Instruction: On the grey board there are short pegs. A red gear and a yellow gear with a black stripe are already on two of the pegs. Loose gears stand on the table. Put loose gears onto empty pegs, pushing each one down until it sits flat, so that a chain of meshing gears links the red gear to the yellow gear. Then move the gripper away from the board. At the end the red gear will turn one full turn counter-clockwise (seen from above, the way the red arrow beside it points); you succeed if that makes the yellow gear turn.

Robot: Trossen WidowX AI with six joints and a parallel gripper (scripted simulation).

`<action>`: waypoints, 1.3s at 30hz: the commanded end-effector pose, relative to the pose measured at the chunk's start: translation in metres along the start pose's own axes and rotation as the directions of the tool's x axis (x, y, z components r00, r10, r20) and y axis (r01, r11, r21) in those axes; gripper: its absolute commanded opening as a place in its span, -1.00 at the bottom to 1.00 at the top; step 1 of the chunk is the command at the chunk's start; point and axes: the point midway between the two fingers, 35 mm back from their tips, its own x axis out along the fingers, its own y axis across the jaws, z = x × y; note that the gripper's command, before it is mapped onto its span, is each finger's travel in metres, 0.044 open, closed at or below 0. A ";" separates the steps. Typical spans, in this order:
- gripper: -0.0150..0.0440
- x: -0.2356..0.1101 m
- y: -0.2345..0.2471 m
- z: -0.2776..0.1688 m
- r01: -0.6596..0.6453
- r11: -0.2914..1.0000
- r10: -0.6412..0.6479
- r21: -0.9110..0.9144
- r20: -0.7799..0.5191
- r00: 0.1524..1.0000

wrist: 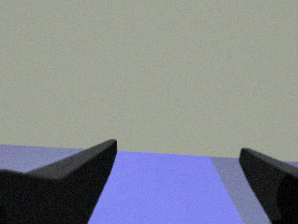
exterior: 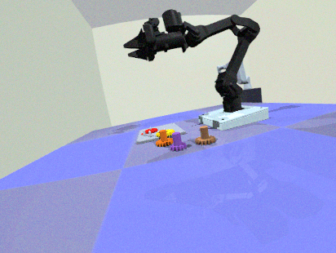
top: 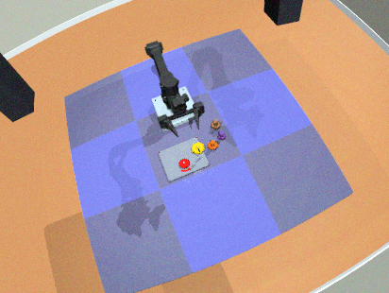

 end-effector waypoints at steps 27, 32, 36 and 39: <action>1.00 -0.049 0.168 -0.221 0.815 0.575 0.023 0.068 -0.997 0.068; 1.00 -0.049 0.168 -0.221 0.815 0.575 0.023 0.068 -0.997 0.068; 1.00 -0.050 0.170 -0.221 0.815 0.575 0.023 0.069 -0.997 0.068; 1.00 -0.049 0.170 -0.232 0.815 0.575 0.023 0.068 -0.997 0.068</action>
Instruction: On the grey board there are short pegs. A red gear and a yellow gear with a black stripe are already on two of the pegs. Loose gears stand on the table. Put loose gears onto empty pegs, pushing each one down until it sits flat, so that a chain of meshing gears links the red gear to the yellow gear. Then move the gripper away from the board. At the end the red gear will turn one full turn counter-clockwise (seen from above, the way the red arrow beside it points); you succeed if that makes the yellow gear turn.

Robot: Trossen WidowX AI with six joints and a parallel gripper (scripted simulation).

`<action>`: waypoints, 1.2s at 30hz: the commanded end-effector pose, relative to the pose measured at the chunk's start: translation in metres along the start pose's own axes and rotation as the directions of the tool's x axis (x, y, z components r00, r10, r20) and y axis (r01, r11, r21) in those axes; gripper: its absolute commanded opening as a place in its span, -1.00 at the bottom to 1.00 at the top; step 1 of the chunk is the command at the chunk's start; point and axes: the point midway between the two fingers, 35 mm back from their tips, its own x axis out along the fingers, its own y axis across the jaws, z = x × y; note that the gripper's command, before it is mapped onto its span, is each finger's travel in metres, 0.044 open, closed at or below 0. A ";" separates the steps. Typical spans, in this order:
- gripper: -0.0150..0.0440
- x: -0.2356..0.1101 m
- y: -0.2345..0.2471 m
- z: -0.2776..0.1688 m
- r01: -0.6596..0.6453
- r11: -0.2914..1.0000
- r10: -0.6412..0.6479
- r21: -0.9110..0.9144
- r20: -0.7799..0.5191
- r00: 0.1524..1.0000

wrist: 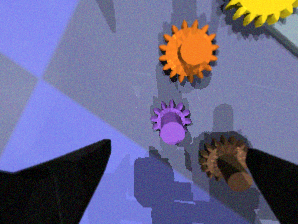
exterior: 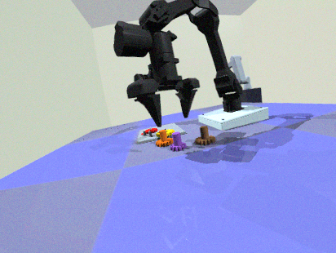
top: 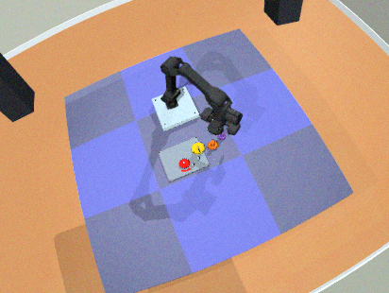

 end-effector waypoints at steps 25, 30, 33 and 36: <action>1.00 0.040 0.001 -0.001 0.004 1.000 -0.004 0.006 0.004 1.000; 1.00 0.040 0.001 -0.001 0.004 1.000 -0.004 0.006 0.004 1.000; 1.00 0.040 0.001 -0.001 0.004 1.000 -0.004 0.006 0.004 1.000; 0.73 0.040 0.001 -0.001 0.004 1.000 -0.004 0.006 0.004 1.000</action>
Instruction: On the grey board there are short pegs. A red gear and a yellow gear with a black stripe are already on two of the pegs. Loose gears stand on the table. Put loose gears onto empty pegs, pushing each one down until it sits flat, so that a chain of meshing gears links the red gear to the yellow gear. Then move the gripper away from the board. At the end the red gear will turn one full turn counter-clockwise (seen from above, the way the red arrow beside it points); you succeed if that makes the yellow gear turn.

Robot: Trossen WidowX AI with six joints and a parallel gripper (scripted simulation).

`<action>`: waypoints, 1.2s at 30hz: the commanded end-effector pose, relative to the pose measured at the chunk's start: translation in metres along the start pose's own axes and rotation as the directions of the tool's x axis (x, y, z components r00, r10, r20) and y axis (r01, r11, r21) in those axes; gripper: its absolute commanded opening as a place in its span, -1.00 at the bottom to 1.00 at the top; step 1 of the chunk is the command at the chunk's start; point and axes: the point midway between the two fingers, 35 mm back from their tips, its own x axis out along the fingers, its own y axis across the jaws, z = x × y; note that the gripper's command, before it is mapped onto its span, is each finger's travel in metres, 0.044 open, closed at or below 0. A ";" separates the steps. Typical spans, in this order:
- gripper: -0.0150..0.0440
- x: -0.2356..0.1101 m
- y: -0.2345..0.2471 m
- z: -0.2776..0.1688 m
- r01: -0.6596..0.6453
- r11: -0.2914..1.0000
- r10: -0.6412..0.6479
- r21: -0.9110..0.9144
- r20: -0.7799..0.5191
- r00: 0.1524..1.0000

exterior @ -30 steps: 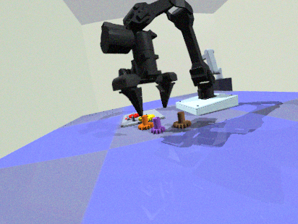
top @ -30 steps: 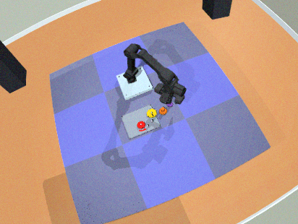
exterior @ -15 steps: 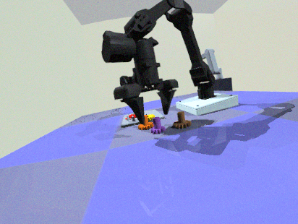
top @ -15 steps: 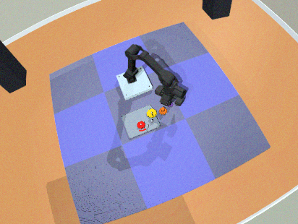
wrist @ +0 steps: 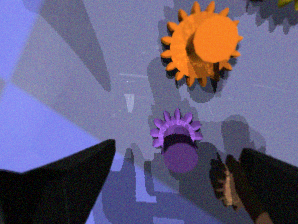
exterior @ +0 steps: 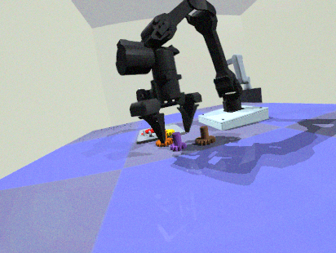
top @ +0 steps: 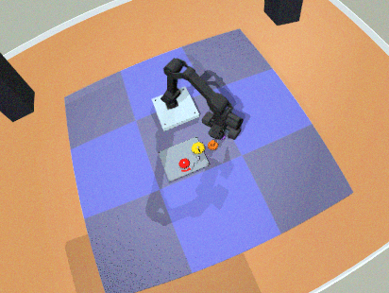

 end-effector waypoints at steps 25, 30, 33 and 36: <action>-0.49 -0.008 0.001 0.001 0.004 1.000 -0.004 0.002 0.004 1.000; -0.49 -0.020 0.004 0.002 0.003 1.000 -0.003 0.002 0.004 1.000; -0.49 -0.027 0.005 0.002 0.003 1.000 -0.003 0.002 0.004 1.000; -0.49 -0.034 0.006 0.003 0.003 1.000 -0.003 0.002 0.004 1.000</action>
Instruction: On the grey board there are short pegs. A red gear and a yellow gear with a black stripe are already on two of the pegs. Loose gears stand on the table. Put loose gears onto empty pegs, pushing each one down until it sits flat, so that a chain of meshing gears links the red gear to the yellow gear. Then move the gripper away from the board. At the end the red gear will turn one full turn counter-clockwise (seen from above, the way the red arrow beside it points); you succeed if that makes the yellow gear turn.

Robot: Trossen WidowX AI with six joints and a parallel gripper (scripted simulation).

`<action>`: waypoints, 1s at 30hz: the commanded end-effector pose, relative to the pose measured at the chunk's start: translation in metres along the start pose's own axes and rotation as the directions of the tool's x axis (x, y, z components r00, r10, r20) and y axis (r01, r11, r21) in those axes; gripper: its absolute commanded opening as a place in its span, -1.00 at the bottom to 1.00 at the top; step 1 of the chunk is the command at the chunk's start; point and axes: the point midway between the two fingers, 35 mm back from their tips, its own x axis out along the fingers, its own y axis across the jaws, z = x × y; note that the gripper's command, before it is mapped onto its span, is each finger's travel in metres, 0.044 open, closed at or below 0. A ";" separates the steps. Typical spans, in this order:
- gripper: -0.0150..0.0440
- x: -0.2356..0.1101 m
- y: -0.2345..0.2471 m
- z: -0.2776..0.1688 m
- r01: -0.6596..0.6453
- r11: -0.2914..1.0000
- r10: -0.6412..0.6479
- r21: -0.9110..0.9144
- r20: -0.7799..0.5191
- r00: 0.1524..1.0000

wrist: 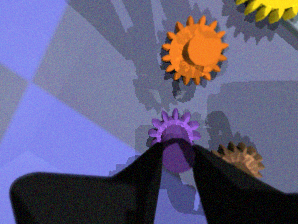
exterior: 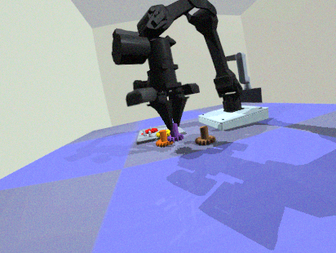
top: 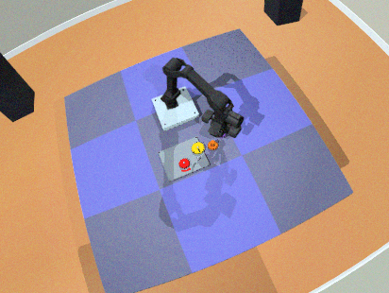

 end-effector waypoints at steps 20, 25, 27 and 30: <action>-0.49 -0.058 0.005 0.004 -0.012 1.000 0.012 0.000 0.008 1.000; -0.49 -0.070 0.003 0.005 -0.013 1.000 0.013 0.002 0.010 1.000; -0.49 -0.075 0.003 0.005 -0.013 1.000 0.013 0.003 0.010 1.000; -0.49 -0.082 0.002 0.006 -0.013 1.000 0.013 0.002 0.010 1.000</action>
